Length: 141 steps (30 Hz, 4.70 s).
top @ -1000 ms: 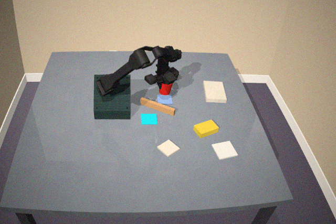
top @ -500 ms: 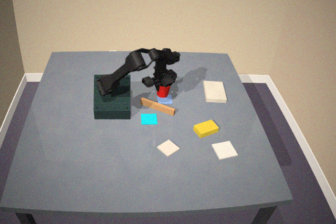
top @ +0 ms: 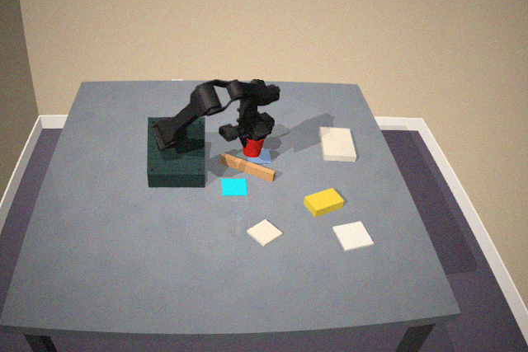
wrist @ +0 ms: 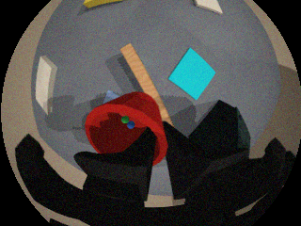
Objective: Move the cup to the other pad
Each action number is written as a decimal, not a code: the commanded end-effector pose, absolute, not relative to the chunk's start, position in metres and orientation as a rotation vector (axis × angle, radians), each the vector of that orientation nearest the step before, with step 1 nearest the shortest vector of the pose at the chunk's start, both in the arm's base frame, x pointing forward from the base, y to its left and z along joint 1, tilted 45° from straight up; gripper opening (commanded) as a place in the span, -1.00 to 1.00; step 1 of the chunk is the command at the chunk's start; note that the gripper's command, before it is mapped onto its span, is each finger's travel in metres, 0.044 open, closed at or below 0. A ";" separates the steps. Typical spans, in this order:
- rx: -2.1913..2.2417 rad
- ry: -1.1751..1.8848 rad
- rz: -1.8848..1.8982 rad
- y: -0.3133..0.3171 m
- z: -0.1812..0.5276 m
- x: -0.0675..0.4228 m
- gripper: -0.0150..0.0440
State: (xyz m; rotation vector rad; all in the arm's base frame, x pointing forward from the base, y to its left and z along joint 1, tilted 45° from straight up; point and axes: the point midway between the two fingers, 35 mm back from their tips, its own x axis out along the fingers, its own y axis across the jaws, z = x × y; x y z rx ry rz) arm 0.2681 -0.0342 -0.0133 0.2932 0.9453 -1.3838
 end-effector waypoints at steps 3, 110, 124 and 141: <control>0.291 0.942 -1.380 -0.039 -0.007 0.263 -0.49; 0.287 0.944 -1.382 -0.125 0.035 0.188 -0.49; 0.285 0.942 -1.383 -0.136 0.026 0.185 -0.49; 0.291 0.941 -1.384 -0.139 0.024 0.185 -0.49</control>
